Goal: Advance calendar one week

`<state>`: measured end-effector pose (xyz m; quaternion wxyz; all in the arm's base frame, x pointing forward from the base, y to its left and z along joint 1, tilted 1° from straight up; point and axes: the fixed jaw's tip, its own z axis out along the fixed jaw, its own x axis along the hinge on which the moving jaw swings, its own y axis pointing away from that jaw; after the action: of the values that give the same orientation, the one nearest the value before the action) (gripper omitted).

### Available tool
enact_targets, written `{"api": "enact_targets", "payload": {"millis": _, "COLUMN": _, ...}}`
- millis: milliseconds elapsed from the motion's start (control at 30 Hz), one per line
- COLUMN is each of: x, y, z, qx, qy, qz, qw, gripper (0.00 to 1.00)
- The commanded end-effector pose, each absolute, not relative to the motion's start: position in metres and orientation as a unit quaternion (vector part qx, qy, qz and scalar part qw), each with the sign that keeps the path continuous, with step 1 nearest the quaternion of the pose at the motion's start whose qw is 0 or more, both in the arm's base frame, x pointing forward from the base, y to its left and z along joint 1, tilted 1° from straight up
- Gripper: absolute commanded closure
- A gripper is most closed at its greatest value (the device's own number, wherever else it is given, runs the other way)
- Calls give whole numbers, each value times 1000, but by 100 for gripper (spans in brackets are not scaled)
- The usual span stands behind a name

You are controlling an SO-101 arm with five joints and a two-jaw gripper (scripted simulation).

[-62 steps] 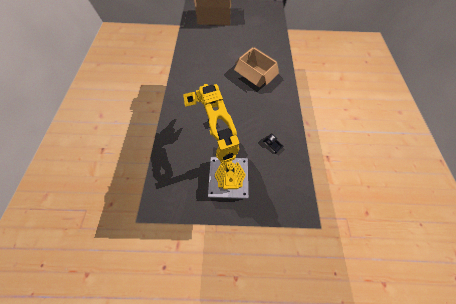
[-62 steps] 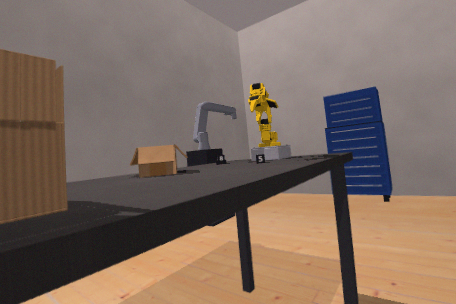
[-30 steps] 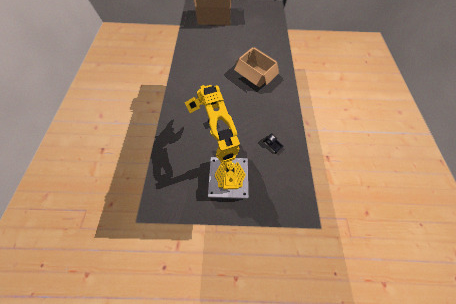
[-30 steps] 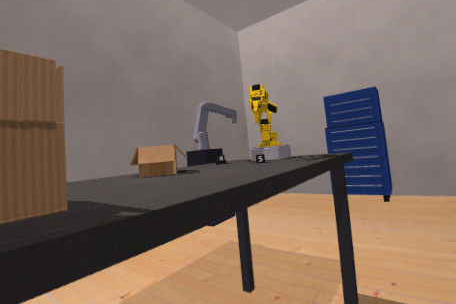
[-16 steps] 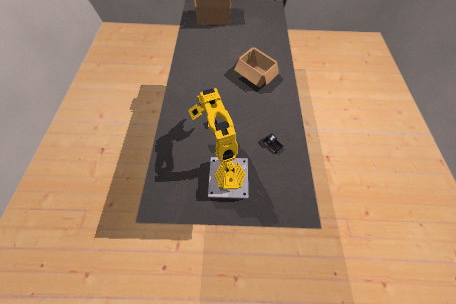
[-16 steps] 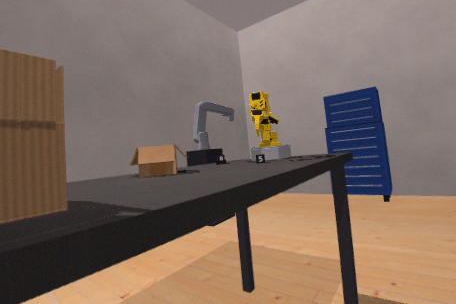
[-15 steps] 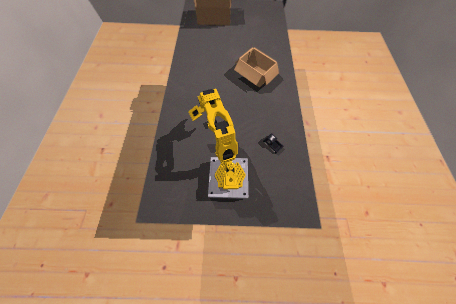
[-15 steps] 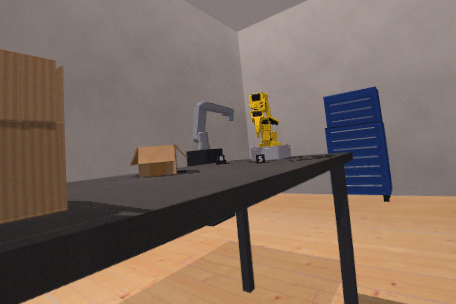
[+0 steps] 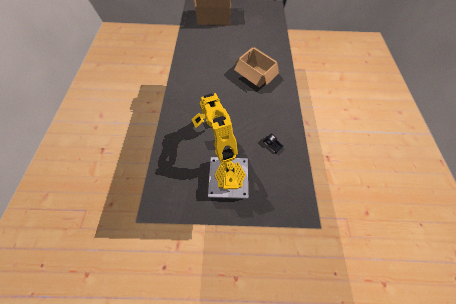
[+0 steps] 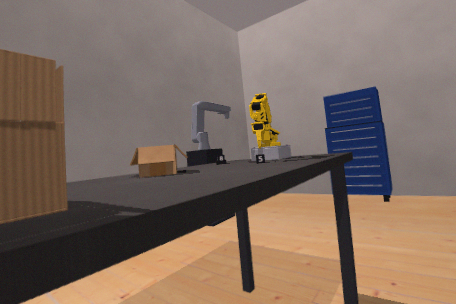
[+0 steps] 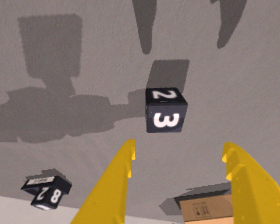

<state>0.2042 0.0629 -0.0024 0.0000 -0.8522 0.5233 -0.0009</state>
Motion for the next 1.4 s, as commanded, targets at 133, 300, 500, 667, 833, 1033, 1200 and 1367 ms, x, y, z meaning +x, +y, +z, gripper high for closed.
{"api": "enact_targets", "payload": {"millis": 133, "x": 202, "y": 58, "z": -8, "qx": -854, "qy": 521, "qz": 5, "qw": -6, "gripper": 65}}
{"api": "enact_targets", "payload": {"millis": 300, "x": 202, "y": 58, "z": -8, "qx": -854, "qy": 521, "qz": 5, "qw": -6, "gripper": 65}}
{"api": "enact_targets", "payload": {"millis": 500, "x": 202, "y": 58, "z": -8, "qx": -854, "qy": 521, "qz": 5, "qw": -6, "gripper": 65}}
{"api": "enact_targets", "payload": {"millis": 667, "x": 202, "y": 58, "z": -9, "qx": -854, "qy": 521, "qz": 5, "qw": -6, "gripper": 65}}
{"api": "enact_targets", "payload": {"millis": 833, "x": 202, "y": 58, "z": -12, "qx": -854, "qy": 521, "qz": 5, "qw": -6, "gripper": 65}}
{"api": "enact_targets", "payload": {"millis": 1033, "x": 203, "y": 58, "z": -16, "qx": -854, "qy": 521, "qz": 5, "qw": -6, "gripper": 65}}
{"api": "enact_targets", "payload": {"millis": 1200, "x": 203, "y": 58, "z": -24, "qx": -854, "qy": 521, "qz": 5, "qw": -6, "gripper": 65}}
{"api": "enact_targets", "payload": {"millis": 1367, "x": 203, "y": 58, "z": -32, "qx": -854, "qy": 521, "qz": 5, "qw": -6, "gripper": 65}}
